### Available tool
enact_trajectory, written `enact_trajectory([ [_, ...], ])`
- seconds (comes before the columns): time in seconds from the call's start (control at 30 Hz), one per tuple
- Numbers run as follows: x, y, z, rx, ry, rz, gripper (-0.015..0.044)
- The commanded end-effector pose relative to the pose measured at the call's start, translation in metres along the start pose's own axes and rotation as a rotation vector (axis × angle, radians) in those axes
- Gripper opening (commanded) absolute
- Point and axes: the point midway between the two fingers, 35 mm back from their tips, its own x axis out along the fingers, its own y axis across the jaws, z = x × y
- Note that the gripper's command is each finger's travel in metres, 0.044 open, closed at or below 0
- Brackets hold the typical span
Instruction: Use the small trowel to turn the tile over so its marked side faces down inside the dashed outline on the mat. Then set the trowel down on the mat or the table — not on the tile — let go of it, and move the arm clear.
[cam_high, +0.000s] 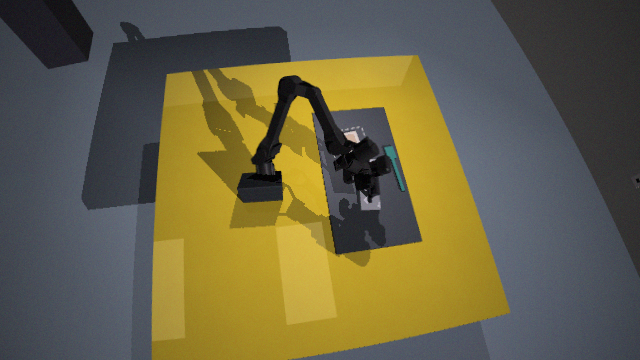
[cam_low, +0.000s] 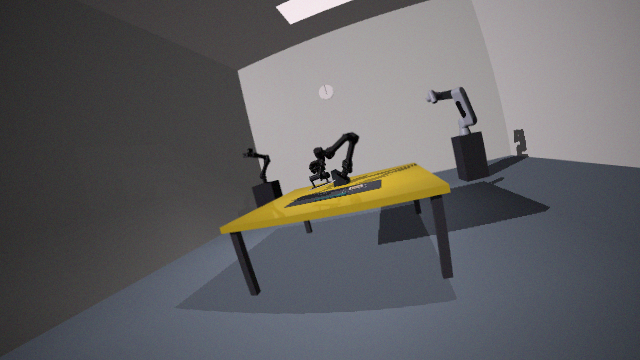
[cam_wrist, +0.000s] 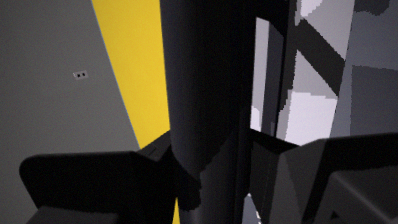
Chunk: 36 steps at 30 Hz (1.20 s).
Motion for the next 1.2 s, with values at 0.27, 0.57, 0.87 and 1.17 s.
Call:
enact_trajectory([
  [0.27, 0.019, 0.02, 0.041, 0.31, -0.217, -0.035, 0.0],
  [0.57, 0.031, 0.023, 0.072, 0.549, -0.408, -0.058, 0.0],
  [0.87, 0.04, 0.018, 0.102, 0.761, -0.63, -0.066, 0.0],
  [1.17, 0.04, 0.013, 0.127, 0.949, -0.872, -0.035, 0.0],
])
